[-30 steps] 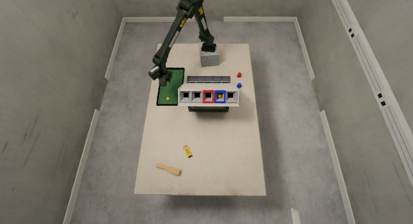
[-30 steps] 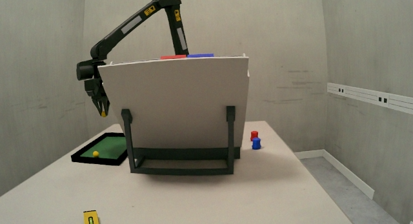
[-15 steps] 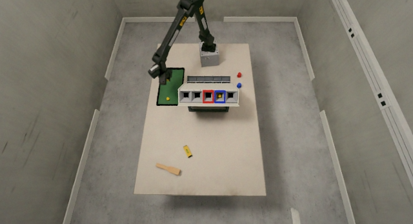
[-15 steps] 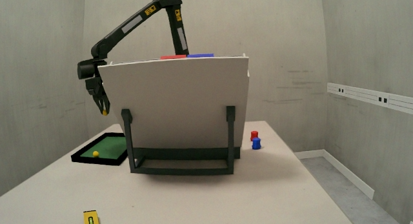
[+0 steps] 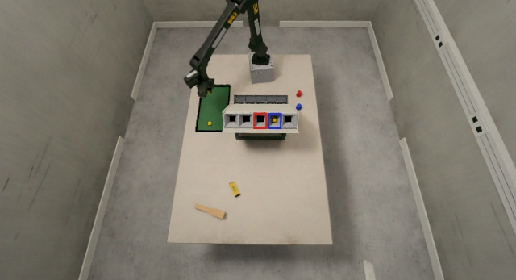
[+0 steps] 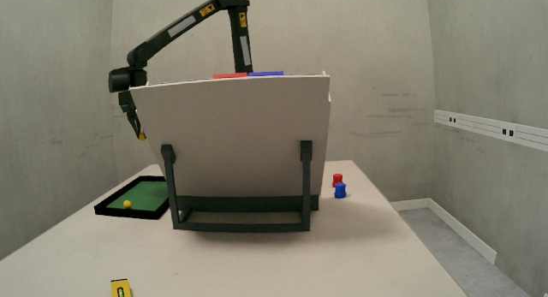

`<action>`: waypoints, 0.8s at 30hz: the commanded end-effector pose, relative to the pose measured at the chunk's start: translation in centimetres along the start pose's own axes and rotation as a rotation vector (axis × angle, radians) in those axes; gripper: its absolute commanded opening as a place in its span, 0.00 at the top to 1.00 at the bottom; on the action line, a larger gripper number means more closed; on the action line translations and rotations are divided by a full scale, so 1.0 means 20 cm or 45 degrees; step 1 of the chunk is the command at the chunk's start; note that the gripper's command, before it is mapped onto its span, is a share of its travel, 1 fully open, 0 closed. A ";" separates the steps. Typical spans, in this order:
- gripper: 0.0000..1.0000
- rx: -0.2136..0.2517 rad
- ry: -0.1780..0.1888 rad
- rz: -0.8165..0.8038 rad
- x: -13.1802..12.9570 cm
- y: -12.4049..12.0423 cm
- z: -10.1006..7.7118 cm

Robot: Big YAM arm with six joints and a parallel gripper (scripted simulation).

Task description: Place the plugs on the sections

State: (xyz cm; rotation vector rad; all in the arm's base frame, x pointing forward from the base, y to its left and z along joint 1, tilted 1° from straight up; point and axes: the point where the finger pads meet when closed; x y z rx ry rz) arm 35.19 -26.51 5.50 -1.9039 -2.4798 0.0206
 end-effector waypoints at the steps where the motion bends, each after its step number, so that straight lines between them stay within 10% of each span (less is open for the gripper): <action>1: 1.00 -0.003 -0.003 -0.010 -0.01 0.00 -0.02; 9: 1.00 0.001 0.002 -0.004 -0.01 0.00 -0.02; 24: 1.00 -0.270 -0.051 -0.012 0.53 0.27 -0.47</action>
Point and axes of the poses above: the point where the finger pads meet when closed, its own z axis out along the fingers, its own x axis across the jaws, y = z × x, and after that the axes turned 6 degrees about -z, right-handed
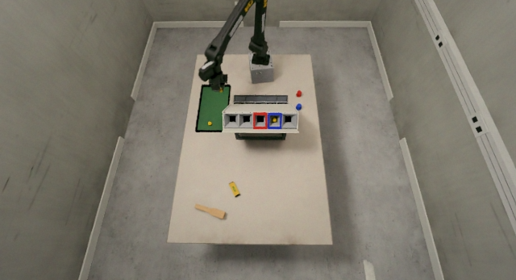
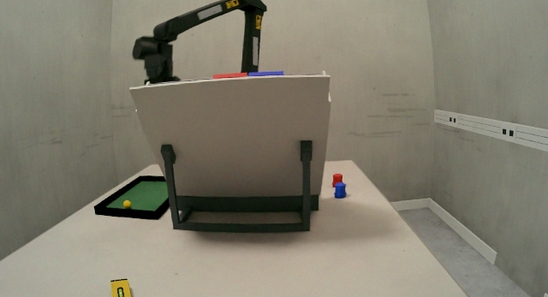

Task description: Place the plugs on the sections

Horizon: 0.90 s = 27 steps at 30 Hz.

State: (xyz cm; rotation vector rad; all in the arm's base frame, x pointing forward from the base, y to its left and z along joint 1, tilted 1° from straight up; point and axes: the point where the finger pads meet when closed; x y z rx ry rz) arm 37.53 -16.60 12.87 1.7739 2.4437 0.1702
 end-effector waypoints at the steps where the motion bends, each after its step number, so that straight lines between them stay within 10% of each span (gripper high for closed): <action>1: 1.00 -0.039 -0.020 0.055 0.08 0.05 -0.09; 27: 1.00 -0.316 -0.066 0.037 0.61 0.44 -0.52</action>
Point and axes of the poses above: the point where the finger pads meet when closed, its own z axis out along the fingers, its own x axis across the jaws, y = z × x, and after that the axes turned 6 degrees about -z, right-handed
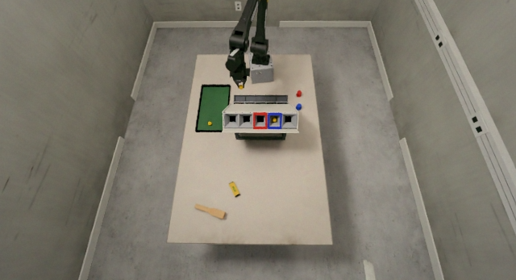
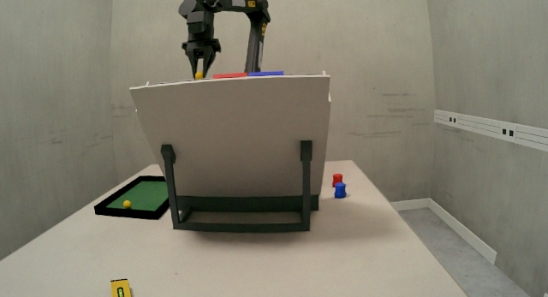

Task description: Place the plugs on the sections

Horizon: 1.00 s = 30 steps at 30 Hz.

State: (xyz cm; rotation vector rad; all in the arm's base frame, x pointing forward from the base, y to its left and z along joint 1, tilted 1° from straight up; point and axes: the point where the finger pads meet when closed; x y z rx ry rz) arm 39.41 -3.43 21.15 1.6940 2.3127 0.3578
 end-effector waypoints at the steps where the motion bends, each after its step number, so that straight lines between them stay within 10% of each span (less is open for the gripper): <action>1: 1.00 -0.083 -0.029 0.025 0.04 0.12 -0.13; 30: 1.00 -0.126 -0.032 0.032 0.12 0.19 -0.20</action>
Point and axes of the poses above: the point where the finger pads meet when closed, its own z axis out along the fingers, its own x axis across the jaws, y = z × x, and after that the axes turned 6 degrees about -z, right-handed
